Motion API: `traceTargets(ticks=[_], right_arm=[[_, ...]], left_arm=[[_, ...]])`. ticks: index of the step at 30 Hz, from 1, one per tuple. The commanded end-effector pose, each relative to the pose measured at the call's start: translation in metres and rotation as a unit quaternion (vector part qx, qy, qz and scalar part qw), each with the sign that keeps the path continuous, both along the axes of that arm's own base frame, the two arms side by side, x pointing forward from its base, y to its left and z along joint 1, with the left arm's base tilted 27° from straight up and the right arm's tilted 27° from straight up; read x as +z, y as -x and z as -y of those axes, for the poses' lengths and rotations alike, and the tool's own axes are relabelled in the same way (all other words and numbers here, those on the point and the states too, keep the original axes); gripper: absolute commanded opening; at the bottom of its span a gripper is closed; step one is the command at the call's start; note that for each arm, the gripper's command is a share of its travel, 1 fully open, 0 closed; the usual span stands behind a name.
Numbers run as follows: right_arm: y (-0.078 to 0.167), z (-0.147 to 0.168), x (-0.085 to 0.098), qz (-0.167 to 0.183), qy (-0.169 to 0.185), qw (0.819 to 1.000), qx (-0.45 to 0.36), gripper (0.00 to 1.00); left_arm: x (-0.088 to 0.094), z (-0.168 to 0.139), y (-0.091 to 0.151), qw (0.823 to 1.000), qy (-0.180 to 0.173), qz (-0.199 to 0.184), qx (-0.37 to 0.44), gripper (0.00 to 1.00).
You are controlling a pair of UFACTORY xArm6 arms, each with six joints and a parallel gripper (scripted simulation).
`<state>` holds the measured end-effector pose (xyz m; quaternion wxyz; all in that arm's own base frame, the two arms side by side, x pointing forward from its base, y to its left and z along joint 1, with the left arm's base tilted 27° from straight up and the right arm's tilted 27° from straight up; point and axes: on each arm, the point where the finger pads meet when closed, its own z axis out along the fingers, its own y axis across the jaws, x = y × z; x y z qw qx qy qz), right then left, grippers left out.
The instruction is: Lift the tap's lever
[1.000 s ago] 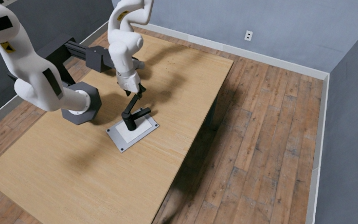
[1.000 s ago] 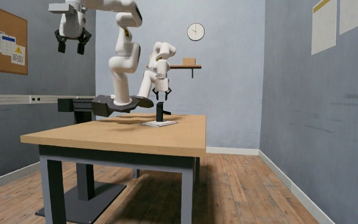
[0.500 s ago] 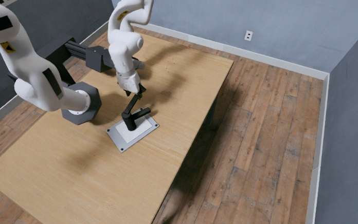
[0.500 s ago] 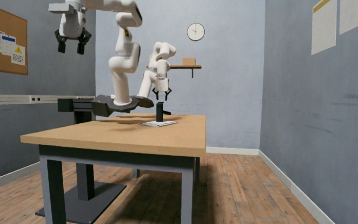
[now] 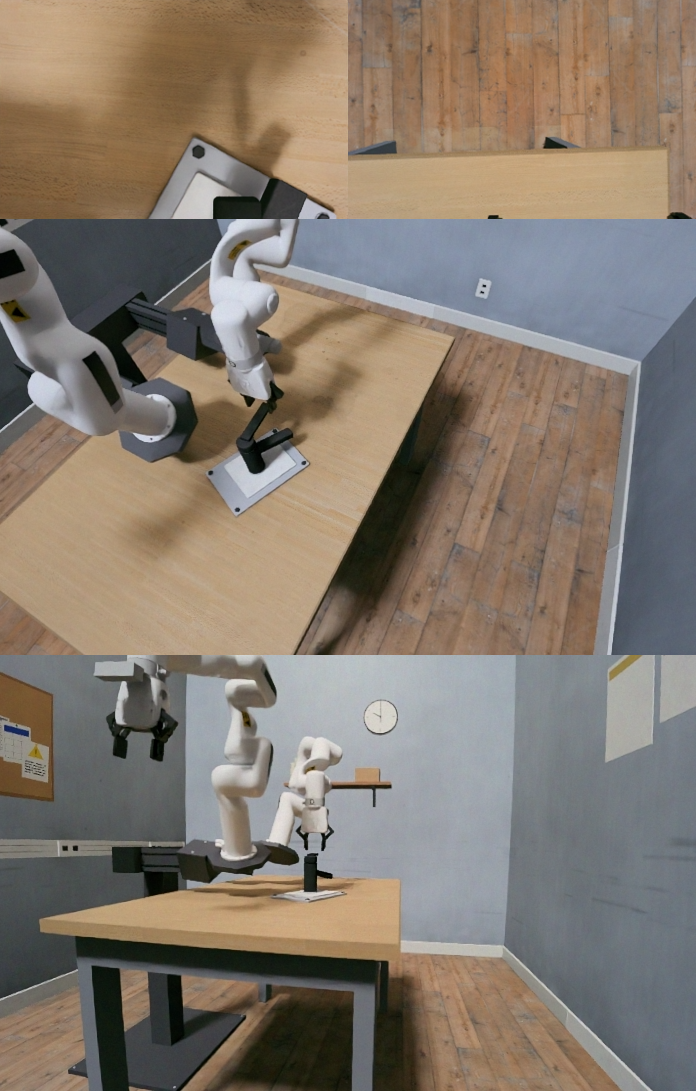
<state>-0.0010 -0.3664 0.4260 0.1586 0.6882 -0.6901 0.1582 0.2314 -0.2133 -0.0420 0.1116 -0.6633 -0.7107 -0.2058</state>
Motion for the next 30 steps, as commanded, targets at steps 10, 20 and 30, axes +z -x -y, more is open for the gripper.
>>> traceTargets(ticks=[10, 20, 30], right_arm=[[0.0, 0.0002, 0.0021, 0.0, 0.002, 1.0, 0.0, 1.0], [0.0, 0.0002, 0.0021, 0.0, 0.002, 1.0, 0.0, 1.0], [0.0, 0.0002, 0.0021, 0.0, 0.002, 1.0, 0.0, 1.0]], left_arm=[[0.0006, 0.0014, -0.0007, 1.0, 0.001, 0.001, 0.0, 0.64], [-0.0003, 0.001, -0.0009, 1.0, 0.001, 0.001, 0.0, 0.64], [-0.0042, -0.001, -0.0014, 1.0, 0.001, 0.001, 0.0, 0.64]])
